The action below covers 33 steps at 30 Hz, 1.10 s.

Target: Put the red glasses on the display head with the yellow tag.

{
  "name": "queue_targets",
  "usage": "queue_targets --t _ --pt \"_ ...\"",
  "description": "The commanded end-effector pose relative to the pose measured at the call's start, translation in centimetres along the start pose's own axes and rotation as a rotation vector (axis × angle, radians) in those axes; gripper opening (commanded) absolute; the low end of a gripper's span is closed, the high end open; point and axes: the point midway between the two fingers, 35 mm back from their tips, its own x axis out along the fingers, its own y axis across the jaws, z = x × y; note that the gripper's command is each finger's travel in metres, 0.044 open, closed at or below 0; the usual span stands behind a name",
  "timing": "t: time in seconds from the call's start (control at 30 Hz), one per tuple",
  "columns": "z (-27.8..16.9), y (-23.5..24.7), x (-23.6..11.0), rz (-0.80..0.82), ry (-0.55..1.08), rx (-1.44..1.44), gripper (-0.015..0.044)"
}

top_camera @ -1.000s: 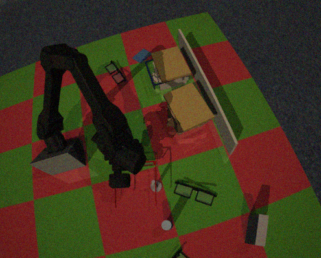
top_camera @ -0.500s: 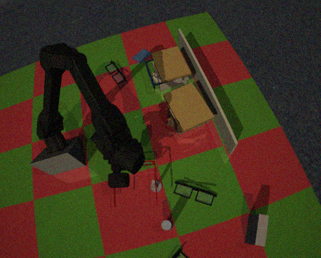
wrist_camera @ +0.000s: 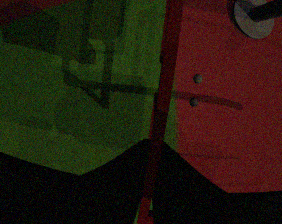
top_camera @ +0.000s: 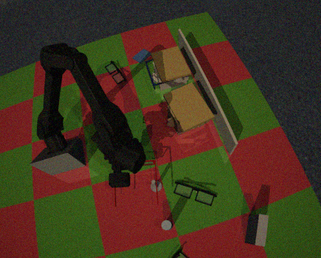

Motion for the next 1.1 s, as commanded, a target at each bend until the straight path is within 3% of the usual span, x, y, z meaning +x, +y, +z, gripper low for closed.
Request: queue_targets --t 0.0,0.17,0.5,0.7,1.07 --pt "0.3 0.0 0.0 0.001 0.001 0.003 0.0" --pt "0.5 -0.1 -0.9 0.0 0.001 0.003 0.0" --pt "0.9 -0.1 -5.9 -0.001 0.001 0.004 0.0" --pt "0.9 -0.1 -5.4 0.004 -0.001 -0.021 0.0" --pt "1.0 1.1 -5.6 0.003 -0.001 -0.404 0.0"
